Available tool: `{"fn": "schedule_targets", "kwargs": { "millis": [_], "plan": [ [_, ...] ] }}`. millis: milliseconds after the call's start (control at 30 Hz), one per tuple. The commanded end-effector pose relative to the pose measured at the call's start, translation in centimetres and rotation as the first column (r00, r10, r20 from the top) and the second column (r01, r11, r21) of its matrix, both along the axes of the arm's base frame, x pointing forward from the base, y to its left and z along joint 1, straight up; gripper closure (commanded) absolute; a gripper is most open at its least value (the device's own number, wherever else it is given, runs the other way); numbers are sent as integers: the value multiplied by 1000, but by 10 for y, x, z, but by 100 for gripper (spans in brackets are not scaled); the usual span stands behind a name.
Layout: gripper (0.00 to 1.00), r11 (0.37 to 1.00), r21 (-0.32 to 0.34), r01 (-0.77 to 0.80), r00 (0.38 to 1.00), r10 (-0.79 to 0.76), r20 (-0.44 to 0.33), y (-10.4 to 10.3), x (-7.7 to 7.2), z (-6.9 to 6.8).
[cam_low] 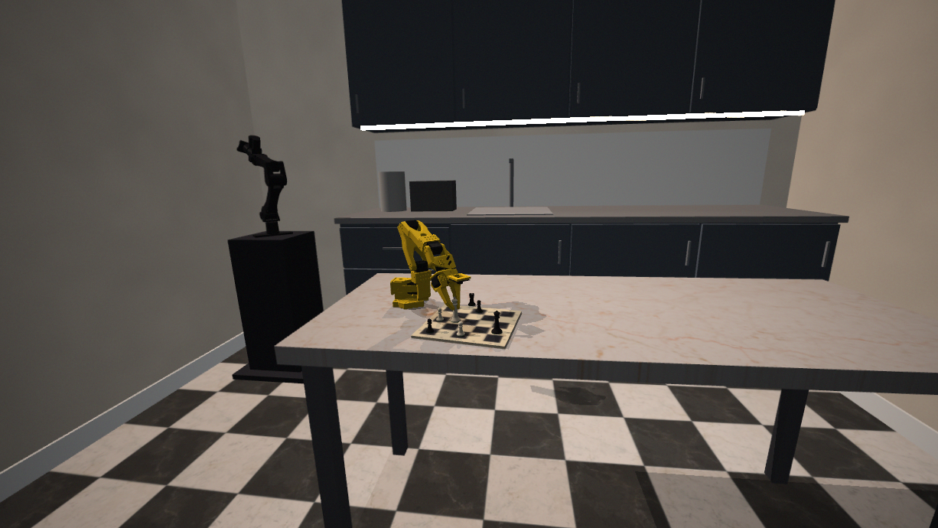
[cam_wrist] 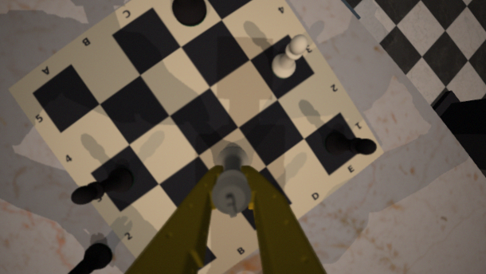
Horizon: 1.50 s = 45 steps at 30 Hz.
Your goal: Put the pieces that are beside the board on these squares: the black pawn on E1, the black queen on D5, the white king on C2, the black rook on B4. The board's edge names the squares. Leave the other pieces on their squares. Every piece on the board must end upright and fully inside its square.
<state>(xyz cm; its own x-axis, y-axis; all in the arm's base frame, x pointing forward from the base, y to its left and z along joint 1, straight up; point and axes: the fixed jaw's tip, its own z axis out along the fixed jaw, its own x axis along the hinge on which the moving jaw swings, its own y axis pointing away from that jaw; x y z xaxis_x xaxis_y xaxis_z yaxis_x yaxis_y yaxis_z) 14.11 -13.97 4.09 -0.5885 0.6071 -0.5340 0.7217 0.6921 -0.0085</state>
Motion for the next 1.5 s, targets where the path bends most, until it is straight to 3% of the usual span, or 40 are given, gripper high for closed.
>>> {"fn": "schedule_targets", "kwargs": {
  "millis": [0, 367, 1467],
  "plan": [
    [96, 1000, 15, -5, 1000, 5, -12, 3, -1, -2],
    [88, 1000, 15, -5, 1000, 5, -12, 3, -1, -2],
    [88, 1000, 23, -14, 1000, 14, -4, 7, 2, 0]
  ]
}}
